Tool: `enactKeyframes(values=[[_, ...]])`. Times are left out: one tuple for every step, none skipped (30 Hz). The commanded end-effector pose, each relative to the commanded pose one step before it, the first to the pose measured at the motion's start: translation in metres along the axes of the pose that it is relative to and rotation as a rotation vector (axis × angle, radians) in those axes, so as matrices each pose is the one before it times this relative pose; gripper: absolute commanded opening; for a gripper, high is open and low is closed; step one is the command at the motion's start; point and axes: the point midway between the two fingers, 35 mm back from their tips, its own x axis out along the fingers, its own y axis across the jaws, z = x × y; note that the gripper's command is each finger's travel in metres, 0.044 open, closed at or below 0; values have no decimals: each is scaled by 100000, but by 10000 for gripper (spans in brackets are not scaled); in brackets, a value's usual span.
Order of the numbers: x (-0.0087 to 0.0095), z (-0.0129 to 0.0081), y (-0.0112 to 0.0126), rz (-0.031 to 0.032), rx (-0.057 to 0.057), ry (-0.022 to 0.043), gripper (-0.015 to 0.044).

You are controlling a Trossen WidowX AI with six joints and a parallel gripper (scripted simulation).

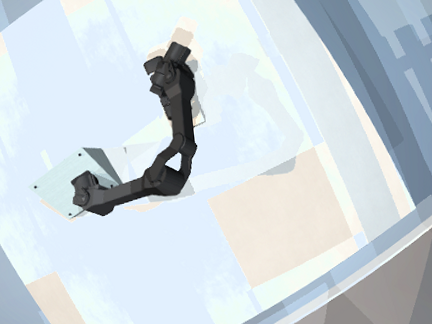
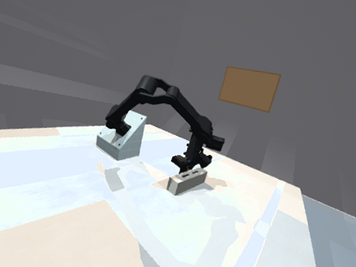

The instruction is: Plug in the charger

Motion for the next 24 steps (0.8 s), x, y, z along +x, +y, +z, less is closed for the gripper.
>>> enactKeyframes(values=[[76,502,-31,443,2151,-1369,0],[-13,-2,0,1,0,0,0],[-13,0,0,1,0,0,0],[-13,1,0,1,0,0,0],[-13,3,0,0,0,0,0],[-13,4,0,0,0,0,0],[-13,5,0,0,0,0,0],[-13,5,0,0,0,0,0],[-13,4,0,0,0,0,0],[-13,4,0,0,0,0,0],[-13,4,0,0,0,0,0],[-13,4,0,0,0,0,0],[-13,4,0,0,0,0,0],[-13,4,0,0,0,0,0],[-13,4,0,0,0,0,0],[-13,4,0,0,0,0,0],[-13,4,0,0,0,0,0],[-13,4,0,0,0,0,0],[-13,4,0,0,0,0,0],[-13,4,0,0,0,0,0],[-13,4,0,0,0,0,0],[-13,4,0,0,0,0,0],[-13,4,0,0,0,0,0],[-13,4,0,0,0,0,0]])
